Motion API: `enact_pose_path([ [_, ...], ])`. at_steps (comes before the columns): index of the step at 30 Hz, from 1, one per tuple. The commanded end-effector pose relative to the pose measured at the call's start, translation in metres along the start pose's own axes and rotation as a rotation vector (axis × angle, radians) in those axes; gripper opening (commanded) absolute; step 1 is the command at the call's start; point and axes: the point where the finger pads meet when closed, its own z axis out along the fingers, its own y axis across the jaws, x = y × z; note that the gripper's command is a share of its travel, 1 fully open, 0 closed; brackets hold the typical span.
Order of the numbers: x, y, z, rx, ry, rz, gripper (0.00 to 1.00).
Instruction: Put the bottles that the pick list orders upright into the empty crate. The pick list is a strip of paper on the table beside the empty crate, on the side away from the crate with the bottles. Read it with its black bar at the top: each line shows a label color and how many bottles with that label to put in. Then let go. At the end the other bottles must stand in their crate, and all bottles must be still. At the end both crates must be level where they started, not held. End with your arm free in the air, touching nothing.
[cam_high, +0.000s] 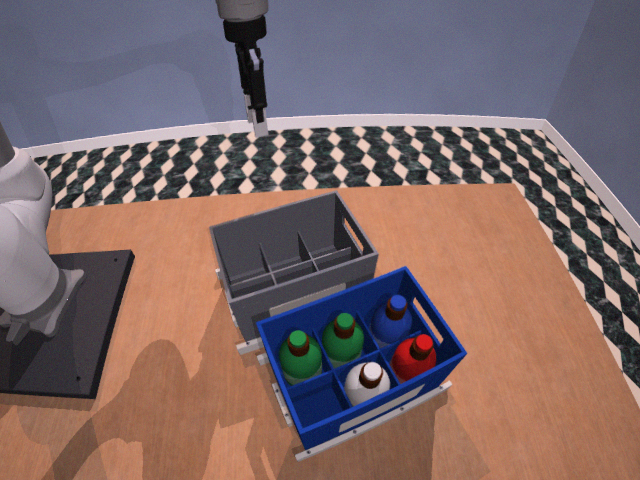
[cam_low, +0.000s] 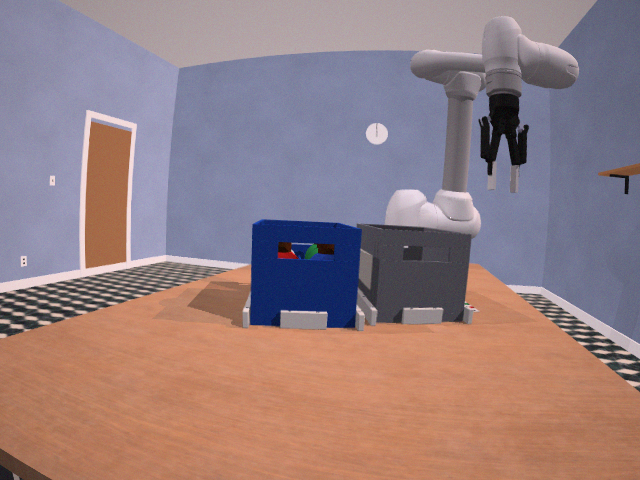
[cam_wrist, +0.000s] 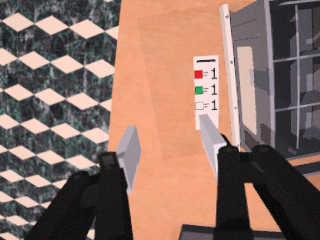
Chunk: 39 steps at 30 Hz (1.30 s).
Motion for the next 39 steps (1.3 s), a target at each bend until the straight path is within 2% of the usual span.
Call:
enact_pose_path([
  [1,-0.003,0.018,0.015,0.009,0.002,-0.157,0.38],
  [5,-0.004,0.026,0.021,0.009,0.003,-0.218,0.38],
  [17,-0.011,0.070,0.058,0.008,0.004,-0.623,0.38],
  [22,-0.011,0.070,0.058,0.008,0.005,-0.716,0.38],
  [37,-0.011,0.070,0.058,0.008,0.008,-1.233,0.38],
  [39,-0.011,0.070,0.058,0.008,0.008,-1.233,0.38],
])
